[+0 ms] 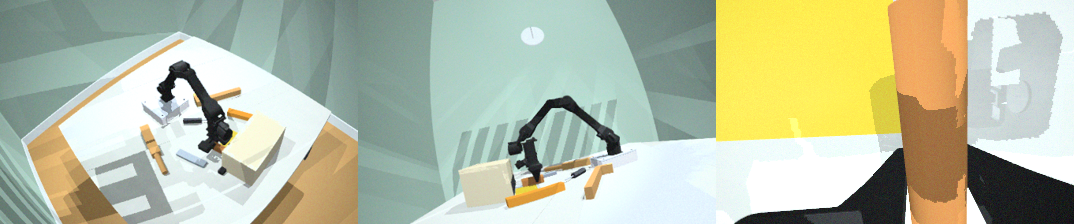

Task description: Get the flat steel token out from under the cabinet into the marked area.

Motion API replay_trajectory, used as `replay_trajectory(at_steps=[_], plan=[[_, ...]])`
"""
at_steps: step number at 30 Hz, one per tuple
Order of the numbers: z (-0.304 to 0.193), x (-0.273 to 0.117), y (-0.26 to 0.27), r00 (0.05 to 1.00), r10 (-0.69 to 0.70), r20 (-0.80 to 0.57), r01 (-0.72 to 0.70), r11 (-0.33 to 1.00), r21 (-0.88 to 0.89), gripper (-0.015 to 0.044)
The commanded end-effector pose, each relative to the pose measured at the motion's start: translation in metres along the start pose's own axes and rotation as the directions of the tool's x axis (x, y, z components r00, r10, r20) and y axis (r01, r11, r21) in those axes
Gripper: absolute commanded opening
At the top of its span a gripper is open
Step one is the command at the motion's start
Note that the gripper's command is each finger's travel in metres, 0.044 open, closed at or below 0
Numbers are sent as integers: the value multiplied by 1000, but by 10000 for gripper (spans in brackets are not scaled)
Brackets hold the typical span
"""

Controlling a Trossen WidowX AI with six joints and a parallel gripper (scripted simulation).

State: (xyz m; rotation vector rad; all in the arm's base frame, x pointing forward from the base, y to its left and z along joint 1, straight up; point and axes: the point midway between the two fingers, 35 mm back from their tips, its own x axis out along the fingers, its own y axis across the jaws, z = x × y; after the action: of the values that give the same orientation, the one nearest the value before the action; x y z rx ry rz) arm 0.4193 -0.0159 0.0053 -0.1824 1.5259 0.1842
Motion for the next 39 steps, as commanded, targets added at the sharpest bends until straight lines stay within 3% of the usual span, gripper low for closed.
replay_trajectory(at_steps=[1,39], plan=[[3,0,0,1000,-3,2,3,1000,3,0],[5,2,51,1000,2,2,-2,1000,3,0]])
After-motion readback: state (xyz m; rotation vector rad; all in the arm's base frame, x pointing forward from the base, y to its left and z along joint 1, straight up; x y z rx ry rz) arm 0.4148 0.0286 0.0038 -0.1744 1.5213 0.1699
